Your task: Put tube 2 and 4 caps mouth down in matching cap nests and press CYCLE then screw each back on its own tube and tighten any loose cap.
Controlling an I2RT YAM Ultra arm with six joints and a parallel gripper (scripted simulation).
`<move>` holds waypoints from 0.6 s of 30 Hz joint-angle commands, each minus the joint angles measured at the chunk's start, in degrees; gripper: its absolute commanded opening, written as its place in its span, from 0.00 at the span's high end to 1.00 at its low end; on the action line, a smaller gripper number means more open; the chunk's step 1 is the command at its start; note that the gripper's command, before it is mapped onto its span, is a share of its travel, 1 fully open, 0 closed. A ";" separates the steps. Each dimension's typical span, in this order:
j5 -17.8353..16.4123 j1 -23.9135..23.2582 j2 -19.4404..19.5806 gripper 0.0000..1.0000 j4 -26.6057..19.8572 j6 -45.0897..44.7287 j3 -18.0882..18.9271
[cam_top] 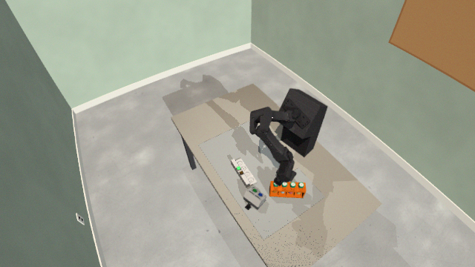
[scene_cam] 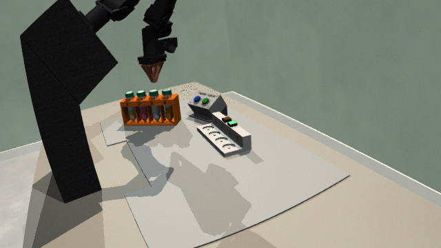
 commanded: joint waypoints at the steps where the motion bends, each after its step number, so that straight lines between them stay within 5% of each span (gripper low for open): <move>1: -2.33 -3.13 -3.19 1.00 -2.23 -3.82 1.48; 9: -10.94 -13.86 -7.61 1.00 -9.39 -11.07 7.80; 11: -10.94 -13.86 -7.61 1.00 -9.39 -11.07 7.80; 18: -18.92 -23.48 -1.72 1.00 -9.50 -16.76 15.84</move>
